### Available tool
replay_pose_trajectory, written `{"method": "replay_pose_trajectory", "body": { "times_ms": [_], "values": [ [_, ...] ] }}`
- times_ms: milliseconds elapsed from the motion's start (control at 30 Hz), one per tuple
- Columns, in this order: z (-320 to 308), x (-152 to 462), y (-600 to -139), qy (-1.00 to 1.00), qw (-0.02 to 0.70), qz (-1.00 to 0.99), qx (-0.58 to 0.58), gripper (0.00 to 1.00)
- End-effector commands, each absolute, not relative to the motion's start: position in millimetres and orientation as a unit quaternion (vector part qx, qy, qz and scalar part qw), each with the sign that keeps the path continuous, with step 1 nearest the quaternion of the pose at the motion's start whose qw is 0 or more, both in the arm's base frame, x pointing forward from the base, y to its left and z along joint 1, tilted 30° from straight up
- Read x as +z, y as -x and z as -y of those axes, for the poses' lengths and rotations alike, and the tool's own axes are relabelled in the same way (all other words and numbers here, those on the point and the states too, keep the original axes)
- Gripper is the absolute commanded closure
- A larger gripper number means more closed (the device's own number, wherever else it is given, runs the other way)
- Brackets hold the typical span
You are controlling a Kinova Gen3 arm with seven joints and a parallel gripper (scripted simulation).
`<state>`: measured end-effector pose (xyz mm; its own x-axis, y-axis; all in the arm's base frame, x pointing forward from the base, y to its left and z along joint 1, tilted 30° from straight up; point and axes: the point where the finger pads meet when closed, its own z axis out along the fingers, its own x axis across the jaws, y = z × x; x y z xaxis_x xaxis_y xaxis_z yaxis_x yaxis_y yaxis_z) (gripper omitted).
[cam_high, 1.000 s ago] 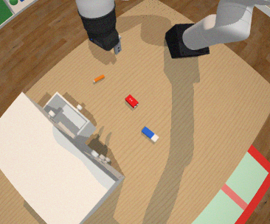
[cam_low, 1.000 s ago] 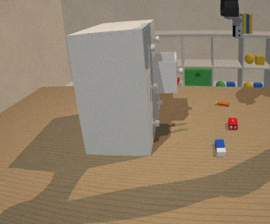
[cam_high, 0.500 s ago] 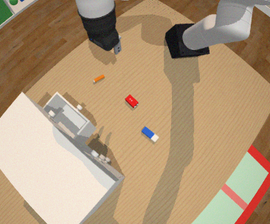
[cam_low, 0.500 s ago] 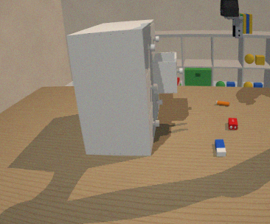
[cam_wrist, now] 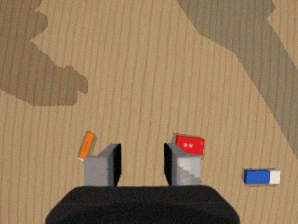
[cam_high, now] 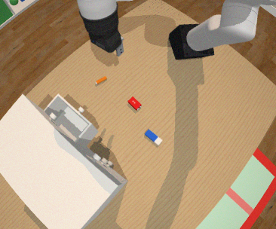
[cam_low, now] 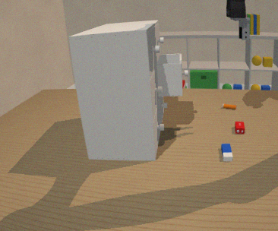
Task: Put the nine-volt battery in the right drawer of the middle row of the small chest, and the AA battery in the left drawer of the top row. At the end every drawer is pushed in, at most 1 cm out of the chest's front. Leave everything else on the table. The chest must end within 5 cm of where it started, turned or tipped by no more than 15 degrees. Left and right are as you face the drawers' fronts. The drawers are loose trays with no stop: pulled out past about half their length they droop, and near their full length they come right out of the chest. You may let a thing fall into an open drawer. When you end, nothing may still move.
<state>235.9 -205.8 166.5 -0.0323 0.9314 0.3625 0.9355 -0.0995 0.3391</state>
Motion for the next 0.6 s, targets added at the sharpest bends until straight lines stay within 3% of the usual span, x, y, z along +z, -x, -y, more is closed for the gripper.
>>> {"method": "replay_pose_trajectory", "body": {
  "times_ms": [0, 567],
  "values": [
    [204.2, 163.9, -237.5, 0.69, 0.003, 0.677, -0.257, 0.33],
    [175.4, 116.2, -271.2, 0.551, -0.043, 0.794, -0.254, 0.33]
  ]
}}
